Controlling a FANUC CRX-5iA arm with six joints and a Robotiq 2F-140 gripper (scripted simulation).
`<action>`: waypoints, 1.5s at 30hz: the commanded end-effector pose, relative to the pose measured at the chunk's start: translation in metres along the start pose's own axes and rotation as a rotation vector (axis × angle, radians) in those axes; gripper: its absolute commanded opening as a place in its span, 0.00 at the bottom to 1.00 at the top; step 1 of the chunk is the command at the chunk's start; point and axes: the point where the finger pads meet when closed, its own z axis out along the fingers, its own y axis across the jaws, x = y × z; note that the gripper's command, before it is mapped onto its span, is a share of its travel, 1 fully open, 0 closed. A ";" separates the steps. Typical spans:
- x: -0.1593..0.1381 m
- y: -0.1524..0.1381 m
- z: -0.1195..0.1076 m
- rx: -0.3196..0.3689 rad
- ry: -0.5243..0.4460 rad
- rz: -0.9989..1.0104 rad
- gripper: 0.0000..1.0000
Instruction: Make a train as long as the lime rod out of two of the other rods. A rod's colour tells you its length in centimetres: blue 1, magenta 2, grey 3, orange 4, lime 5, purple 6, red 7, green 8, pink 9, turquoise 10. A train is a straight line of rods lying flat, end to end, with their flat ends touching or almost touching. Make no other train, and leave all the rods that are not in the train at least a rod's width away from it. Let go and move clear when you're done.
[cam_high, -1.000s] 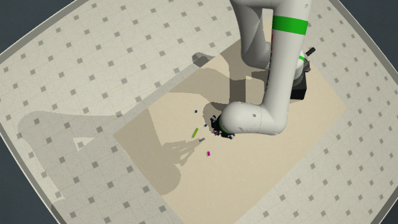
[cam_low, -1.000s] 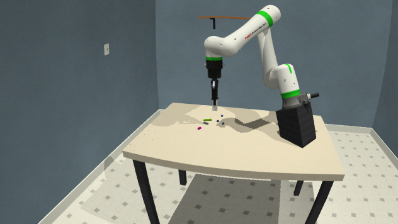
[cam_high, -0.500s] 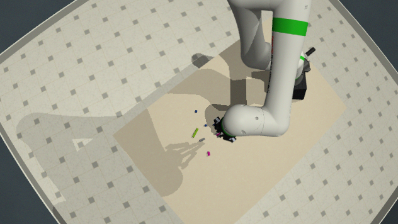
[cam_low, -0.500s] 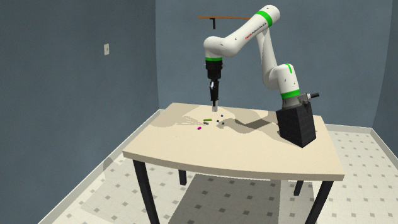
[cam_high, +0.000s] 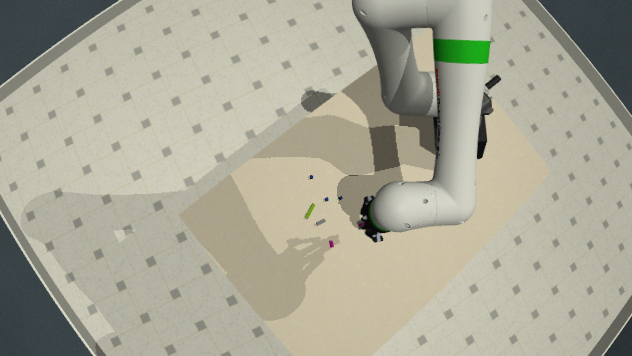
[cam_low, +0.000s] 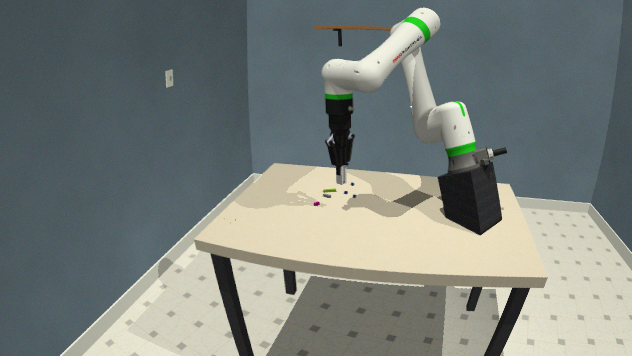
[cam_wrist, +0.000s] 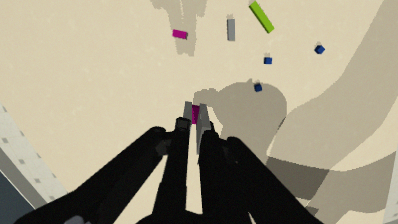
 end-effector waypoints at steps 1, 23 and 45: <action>-0.007 -0.008 0.000 -0.009 0.022 0.100 0.03; -0.064 -0.053 0.000 0.000 0.031 0.735 0.03; -0.064 -0.053 0.010 0.000 0.032 0.738 0.03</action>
